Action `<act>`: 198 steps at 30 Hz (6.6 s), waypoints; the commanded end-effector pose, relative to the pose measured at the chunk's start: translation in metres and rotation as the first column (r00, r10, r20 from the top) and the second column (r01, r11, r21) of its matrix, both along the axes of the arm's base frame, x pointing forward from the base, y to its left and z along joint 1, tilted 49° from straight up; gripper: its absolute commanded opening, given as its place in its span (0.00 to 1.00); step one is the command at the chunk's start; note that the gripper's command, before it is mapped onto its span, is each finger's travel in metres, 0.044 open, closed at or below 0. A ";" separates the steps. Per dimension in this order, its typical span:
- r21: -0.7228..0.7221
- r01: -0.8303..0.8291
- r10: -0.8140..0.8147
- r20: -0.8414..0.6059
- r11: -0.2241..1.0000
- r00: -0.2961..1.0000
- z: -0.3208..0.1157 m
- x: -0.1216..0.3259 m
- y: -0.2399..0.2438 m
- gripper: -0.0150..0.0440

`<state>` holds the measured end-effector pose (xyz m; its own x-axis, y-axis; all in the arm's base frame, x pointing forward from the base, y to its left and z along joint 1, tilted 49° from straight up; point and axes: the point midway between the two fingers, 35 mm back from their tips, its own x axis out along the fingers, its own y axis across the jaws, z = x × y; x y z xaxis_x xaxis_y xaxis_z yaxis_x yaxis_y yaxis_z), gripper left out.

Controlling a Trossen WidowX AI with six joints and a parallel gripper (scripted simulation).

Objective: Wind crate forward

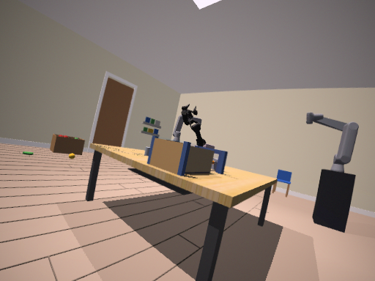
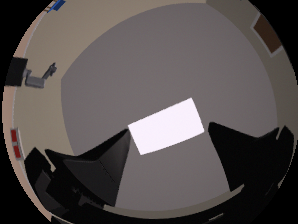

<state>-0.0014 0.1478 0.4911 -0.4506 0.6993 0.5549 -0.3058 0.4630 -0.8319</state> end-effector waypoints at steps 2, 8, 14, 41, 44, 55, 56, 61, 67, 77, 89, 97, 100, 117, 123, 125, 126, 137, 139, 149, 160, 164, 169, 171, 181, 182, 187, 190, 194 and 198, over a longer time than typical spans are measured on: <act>0.023 -0.012 0.012 0.006 1.000 1.000 0.003 -0.004 -0.003 1.00; 0.125 -0.196 0.185 0.089 0.973 0.979 0.022 -0.052 -0.037 1.00; 0.190 -0.463 0.425 0.208 0.866 0.881 0.033 -0.108 -0.098 1.00; 0.155 -0.957 0.669 0.741 -0.246 -0.052 -0.028 -0.034 -0.438 1.00; 0.107 -0.923 0.578 0.804 -0.370 -0.139 -0.050 0.006 -0.463 1.00; -0.085 -0.732 0.169 0.949 -0.676 -0.266 -0.147 0.168 -0.484 1.00; -0.098 -0.715 0.132 0.957 -0.693 -0.259 -0.156 0.181 -0.481 1.00; -0.136 -0.635 -0.039 0.986 -0.760 -0.165 -0.198 0.243 -0.456 1.00; -0.153 -0.539 -0.200 0.979 -0.829 0.030 -0.250 0.309 -0.402 1.00; -0.151 -0.518 -0.224 0.971 -0.842 0.081 -0.270 0.321 -0.393 1.00; -0.149 -0.518 -0.222 0.972 -0.843 0.082 -0.297 0.320 -0.416 1.00; -0.148 -0.518 -0.221 0.972 -0.843 0.082 -0.302 0.320 -0.421 1.00; -0.148 -0.518 -0.221 0.972 -0.843 0.082 -0.306 0.321 -0.425 1.00; -0.148 -0.520 -0.216 0.974 -0.841 0.072 -0.303 0.320 -0.426 0.89; -0.148 -0.520 -0.216 0.974 -0.841 0.072 -0.303 0.320 -0.426 0.82; -0.148 -0.520 -0.216 0.974 -0.841 0.072 -0.303 0.320 -0.426 0.80; -0.148 -0.520 -0.216 0.974 -0.841 0.072 -0.303 0.320 -0.426 0.79; -0.148 -0.520 -0.216 0.974 -0.841 0.072 -0.303 0.320 -0.426 0.66; -0.148 -0.520 -0.216 0.974 -0.841 0.072 -0.303 0.320 -0.426 0.64; -0.148 -0.520 -0.216 0.974 -0.841 0.072 -0.303 0.320 -0.426 0.53; -0.148 -0.520 -0.216 0.974 -0.841 0.072 -0.303 0.320 -0.426 0.40; -0.148 -0.520 -0.216 0.974 -0.841 0.072 -0.303 0.320 -0.426 0.36; -0.148 -0.520 -0.216 0.974 -0.841 0.072 -0.303 0.320 -0.426 0.27; -0.148 -0.520 -0.216 0.974 -0.841 0.072 -0.303 0.320 -0.426 0.25; -0.166 -0.524 -0.238 0.968 -0.835 0.073 -0.246 0.323 -0.355 0.25; -0.166 -0.524 -0.238 0.969 -0.836 0.073 -0.237 0.321 -0.344 0.25; -0.157 -0.521 -0.229 0.970 -0.839 0.076 -0.205 0.308 -0.309 0.25; -0.157 -0.521 -0.229 0.970 -0.839 0.077 -0.204 0.307 -0.308 0.25; -0.157 -0.521 -0.229 0.970 -0.839 0.077 -0.204 0.307 -0.308 0.25; -0.157 -0.521 -0.229 0.970 -0.839 0.077 -0.204 0.307 -0.308 0.25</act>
